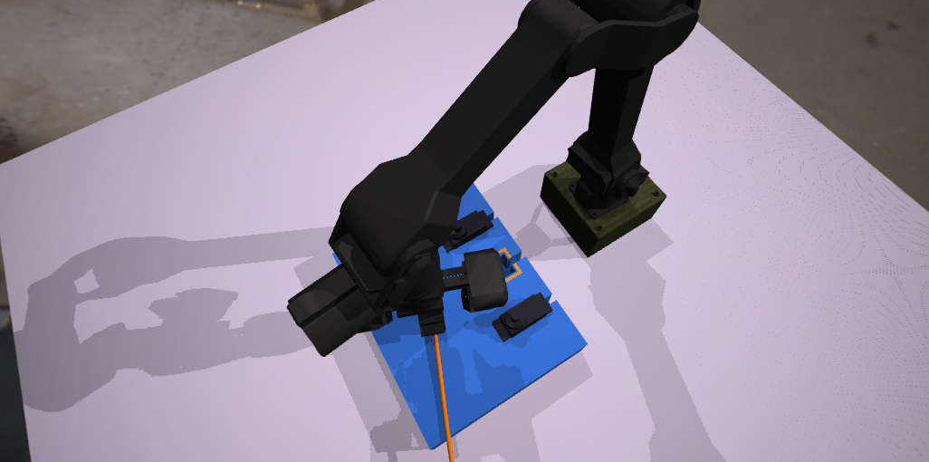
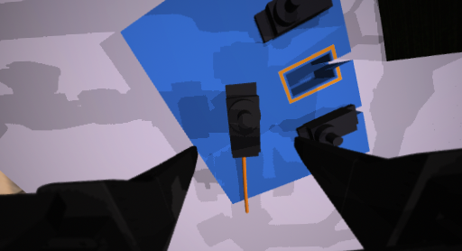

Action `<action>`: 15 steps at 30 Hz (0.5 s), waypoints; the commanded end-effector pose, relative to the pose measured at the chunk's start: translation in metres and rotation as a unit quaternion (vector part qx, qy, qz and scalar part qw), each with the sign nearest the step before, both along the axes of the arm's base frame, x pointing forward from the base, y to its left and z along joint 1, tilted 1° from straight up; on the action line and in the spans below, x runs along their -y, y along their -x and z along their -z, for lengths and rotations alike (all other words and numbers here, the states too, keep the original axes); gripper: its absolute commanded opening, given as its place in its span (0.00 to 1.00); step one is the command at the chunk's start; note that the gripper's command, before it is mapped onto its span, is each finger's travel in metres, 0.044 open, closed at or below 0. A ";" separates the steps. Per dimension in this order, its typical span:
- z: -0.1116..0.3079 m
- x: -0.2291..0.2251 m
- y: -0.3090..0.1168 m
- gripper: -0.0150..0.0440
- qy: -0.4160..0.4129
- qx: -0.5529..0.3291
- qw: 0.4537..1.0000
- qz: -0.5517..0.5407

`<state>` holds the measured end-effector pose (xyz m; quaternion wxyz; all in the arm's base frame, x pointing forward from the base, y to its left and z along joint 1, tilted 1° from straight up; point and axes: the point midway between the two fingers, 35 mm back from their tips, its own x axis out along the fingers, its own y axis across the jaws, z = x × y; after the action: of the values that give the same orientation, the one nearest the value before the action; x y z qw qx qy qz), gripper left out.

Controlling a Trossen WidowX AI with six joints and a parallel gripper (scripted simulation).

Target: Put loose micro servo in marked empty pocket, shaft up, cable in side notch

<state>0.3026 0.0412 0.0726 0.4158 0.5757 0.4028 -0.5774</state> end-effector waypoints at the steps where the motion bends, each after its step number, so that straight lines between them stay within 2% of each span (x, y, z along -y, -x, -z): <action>1: 0.006 -0.001 0.000 1.00 -0.002 -0.002 1.000 0.002; 11: 0.020 -0.001 0.001 1.00 -0.002 -0.002 1.000 0.002; 15: 0.020 -0.001 0.001 0.82 -0.002 -0.002 1.000 0.002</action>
<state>0.3020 0.0412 0.0546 0.4153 0.5753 0.4030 -0.5781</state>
